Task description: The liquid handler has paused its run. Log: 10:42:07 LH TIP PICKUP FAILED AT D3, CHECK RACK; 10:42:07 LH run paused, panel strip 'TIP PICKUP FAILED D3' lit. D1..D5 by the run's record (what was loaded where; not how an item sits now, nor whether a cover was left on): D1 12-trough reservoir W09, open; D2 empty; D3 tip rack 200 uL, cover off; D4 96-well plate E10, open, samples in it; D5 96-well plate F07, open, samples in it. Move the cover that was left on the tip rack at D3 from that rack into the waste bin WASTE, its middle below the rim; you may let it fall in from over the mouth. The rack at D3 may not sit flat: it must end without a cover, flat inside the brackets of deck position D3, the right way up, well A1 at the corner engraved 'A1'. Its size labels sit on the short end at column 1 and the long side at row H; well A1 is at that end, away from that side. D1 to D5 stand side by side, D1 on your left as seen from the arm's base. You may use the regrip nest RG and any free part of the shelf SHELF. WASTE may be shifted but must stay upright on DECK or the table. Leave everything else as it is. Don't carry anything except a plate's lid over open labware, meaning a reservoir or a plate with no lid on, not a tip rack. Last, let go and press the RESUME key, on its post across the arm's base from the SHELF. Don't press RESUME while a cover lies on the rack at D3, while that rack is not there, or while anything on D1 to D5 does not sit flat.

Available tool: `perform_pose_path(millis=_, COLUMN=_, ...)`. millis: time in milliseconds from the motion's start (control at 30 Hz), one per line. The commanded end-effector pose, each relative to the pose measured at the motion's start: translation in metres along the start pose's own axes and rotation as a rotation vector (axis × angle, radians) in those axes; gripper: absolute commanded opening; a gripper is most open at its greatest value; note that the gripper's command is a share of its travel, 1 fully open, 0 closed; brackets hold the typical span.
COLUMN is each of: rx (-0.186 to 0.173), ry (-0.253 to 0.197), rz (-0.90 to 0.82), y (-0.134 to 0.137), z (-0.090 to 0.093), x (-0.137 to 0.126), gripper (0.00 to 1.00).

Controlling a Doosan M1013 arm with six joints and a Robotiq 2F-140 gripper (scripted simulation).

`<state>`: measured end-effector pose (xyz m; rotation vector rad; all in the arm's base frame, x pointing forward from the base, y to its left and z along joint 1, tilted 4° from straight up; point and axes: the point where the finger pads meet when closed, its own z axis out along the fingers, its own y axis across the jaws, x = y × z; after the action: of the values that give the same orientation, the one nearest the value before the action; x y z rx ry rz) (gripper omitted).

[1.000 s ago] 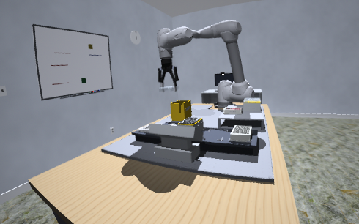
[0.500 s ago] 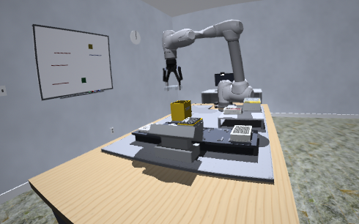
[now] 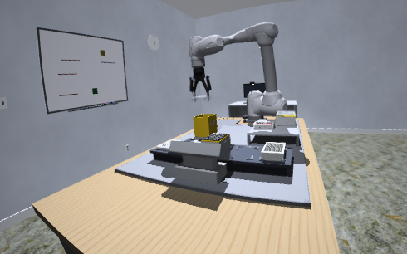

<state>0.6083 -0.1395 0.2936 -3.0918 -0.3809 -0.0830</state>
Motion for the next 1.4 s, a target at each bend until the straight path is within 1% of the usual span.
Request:
perform_pose_path(millis=0, rx=-0.001, ry=0.009, rz=0.014, y=0.002, z=-0.004, x=-0.019, gripper=0.0)
perform_pose_path(millis=167, rx=-0.001, ry=0.009, rz=0.014, y=0.0, z=-0.004, x=-0.044, gripper=0.0)
perform_pose_path(millis=200, rx=-0.001, ry=0.009, rz=0.014, y=0.0, z=-0.004, x=-0.045, gripper=0.0)
perform_pose_path(millis=1367, rx=-0.001, ry=0.009, rz=0.014, y=0.0, z=-0.004, x=-0.045, gripper=0.0)
